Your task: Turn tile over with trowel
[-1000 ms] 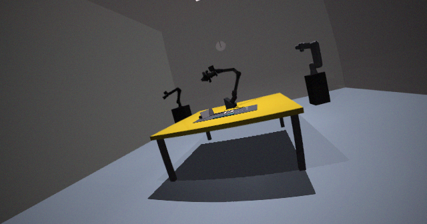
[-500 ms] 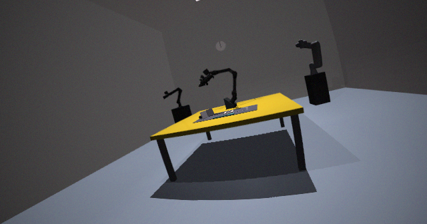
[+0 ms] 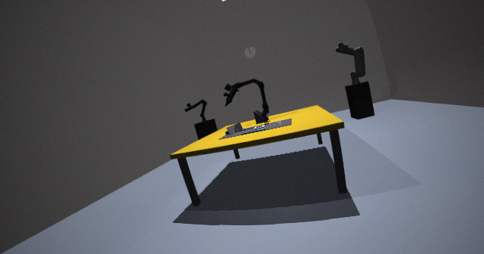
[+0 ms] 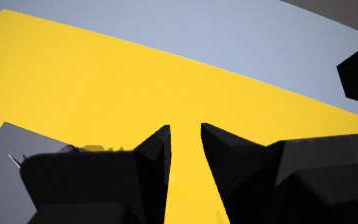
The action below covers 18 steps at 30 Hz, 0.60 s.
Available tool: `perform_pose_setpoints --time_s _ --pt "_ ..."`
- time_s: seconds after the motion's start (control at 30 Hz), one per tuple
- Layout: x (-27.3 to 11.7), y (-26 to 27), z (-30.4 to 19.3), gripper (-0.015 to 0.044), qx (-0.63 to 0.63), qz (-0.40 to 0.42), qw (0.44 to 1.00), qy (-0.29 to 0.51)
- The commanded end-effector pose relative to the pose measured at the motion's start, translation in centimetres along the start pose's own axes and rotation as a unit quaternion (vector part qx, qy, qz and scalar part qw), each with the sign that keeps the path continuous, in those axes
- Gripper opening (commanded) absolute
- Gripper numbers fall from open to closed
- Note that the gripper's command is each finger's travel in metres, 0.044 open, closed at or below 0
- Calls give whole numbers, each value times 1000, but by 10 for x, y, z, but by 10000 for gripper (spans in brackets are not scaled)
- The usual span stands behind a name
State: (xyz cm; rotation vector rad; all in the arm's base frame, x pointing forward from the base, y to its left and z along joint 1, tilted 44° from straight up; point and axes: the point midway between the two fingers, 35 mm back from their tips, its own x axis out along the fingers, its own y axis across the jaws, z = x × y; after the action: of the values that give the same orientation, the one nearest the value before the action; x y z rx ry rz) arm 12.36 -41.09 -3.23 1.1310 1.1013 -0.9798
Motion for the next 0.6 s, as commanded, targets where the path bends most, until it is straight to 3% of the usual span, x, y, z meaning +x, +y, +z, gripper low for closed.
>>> perform_pose_setpoints --time_s 0.0,0.57 --pt "14 14 -8 100 -46 16 998 36" --pt "77 75 -70 100 -247 108 941 205"
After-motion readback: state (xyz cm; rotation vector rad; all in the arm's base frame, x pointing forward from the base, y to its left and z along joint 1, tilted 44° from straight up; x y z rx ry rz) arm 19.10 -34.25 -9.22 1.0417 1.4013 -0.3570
